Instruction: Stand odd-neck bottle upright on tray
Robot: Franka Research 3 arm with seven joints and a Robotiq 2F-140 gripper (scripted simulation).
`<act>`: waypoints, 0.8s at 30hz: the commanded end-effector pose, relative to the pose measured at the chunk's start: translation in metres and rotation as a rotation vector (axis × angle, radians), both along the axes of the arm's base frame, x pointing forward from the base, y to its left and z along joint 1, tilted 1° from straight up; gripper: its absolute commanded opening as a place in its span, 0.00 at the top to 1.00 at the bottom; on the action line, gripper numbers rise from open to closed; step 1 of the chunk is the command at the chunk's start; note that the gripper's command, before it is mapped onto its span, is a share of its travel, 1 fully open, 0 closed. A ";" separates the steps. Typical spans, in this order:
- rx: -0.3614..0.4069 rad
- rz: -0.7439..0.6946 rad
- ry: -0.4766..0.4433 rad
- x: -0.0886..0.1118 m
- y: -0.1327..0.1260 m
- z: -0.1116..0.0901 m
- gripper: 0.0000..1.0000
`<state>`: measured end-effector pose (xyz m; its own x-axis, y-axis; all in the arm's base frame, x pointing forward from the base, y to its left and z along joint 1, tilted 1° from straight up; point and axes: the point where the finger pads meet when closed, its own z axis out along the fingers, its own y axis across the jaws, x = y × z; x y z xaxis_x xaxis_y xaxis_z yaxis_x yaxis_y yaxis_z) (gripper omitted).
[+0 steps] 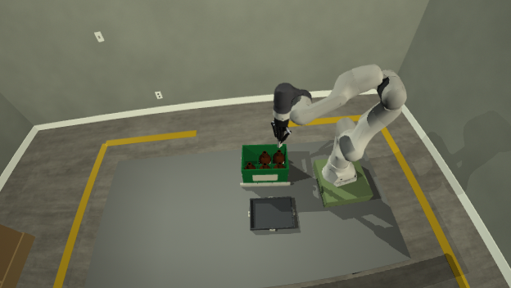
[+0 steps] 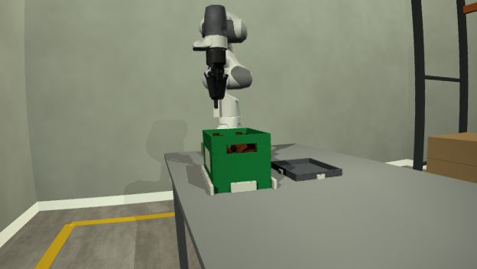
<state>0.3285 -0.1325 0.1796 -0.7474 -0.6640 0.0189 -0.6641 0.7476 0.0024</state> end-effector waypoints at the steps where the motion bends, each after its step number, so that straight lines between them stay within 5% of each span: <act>1: 0.001 -0.012 0.001 0.006 0.042 0.000 0.90; 5: 0.000 -0.013 0.002 0.007 0.078 -0.001 0.90; 11: 0.000 -0.013 0.002 0.007 0.079 -0.001 0.90; 12: 0.000 -0.013 0.002 0.007 0.079 -0.001 0.56; 24: 0.000 -0.013 0.002 0.007 0.079 -0.001 0.56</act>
